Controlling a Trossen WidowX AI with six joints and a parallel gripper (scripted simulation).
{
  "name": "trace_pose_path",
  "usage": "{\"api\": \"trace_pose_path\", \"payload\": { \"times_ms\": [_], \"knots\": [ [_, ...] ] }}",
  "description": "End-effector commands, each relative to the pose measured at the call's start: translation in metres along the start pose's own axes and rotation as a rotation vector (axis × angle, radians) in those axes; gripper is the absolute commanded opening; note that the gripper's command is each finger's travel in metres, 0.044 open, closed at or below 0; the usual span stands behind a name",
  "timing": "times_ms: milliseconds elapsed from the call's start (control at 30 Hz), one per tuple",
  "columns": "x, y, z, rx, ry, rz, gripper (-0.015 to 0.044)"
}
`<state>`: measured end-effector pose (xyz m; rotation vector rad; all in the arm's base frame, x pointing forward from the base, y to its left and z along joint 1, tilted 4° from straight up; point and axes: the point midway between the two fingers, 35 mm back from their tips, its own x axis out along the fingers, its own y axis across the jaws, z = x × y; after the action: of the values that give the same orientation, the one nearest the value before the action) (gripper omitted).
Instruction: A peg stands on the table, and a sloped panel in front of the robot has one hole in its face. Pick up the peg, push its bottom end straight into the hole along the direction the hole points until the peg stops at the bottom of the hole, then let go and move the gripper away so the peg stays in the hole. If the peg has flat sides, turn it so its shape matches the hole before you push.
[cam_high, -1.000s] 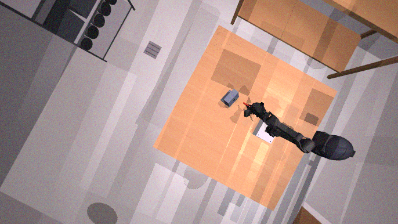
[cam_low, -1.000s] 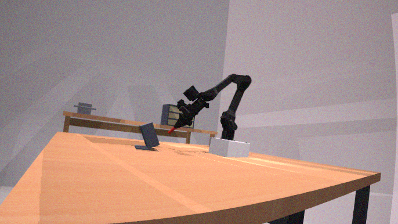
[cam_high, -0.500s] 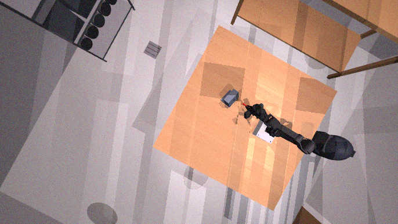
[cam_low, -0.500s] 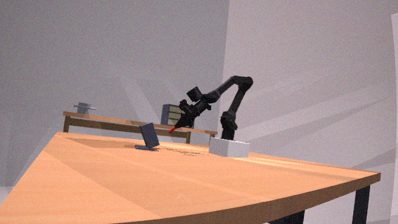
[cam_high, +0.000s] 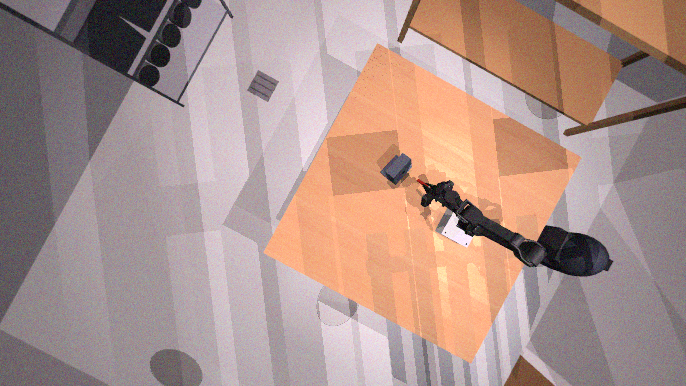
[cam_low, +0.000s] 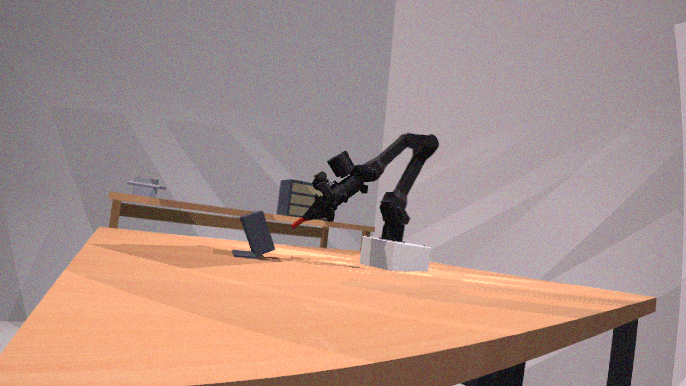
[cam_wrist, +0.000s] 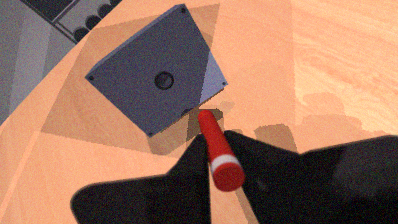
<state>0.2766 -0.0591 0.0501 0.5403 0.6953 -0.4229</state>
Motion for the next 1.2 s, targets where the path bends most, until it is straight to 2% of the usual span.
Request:
{"api": "trace_pose_path", "payload": {
  "times_ms": [0, 533, 1167],
  "knots": [
    [-0.0016, 0.0014, -0.0013, 0.01, -0.019, 0.013, 0.0],
    [-0.0075, 0.0074, -0.0077, 0.037, -0.076, 0.073, 0.0],
    [0.0014, 0.0112, -0.0035, 0.041, -0.101, 0.09, 0.0]
  ]
}}
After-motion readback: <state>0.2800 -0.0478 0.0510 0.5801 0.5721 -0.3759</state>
